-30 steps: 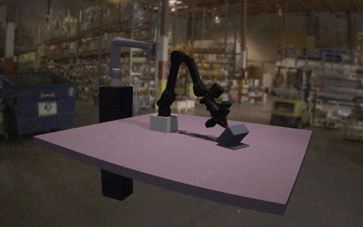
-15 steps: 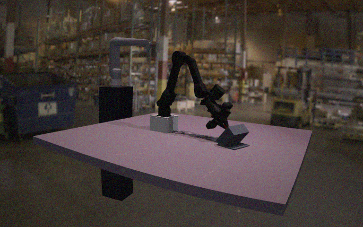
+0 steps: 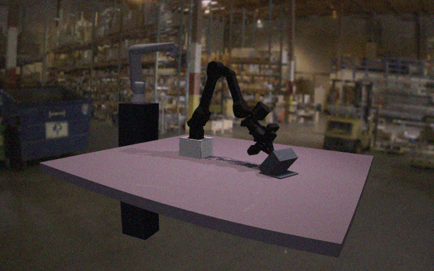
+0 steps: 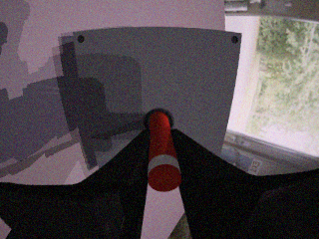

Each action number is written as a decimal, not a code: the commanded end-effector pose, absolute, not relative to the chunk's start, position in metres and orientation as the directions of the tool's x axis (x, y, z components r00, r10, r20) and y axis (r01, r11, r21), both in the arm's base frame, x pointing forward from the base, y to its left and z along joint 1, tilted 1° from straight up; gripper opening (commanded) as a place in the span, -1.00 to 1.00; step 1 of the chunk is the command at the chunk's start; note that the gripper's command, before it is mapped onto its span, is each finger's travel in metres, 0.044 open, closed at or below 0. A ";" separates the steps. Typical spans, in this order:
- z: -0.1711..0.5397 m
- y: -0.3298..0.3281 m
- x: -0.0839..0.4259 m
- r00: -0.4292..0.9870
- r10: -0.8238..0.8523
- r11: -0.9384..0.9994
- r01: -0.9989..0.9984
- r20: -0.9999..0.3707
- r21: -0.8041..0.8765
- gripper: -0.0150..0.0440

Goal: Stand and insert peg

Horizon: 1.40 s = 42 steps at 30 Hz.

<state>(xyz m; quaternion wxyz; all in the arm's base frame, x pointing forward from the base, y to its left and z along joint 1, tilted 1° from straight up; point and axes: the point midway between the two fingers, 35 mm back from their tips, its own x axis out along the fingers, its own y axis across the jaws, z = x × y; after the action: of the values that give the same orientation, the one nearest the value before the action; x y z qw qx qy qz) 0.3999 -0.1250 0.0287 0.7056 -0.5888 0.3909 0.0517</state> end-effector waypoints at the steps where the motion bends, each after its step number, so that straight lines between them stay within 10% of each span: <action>1: 0.029 -0.125 0.401 0.692 -0.385 0.299 -0.533 -0.611 -0.792 -0.49; 9: 0.029 -0.125 0.400 0.689 -0.387 0.301 -0.533 -0.613 -0.790 -0.49; 26: 0.030 -0.124 0.399 0.689 -0.387 0.301 -0.533 -0.613 -0.790 1.00; 42: 0.043 -0.117 0.389 0.690 -0.386 0.301 -0.534 -0.613 -0.790 1.00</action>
<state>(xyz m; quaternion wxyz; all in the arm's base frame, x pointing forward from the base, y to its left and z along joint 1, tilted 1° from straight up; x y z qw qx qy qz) 0.3925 -0.1189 0.0425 0.7063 -0.5902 0.3875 0.0517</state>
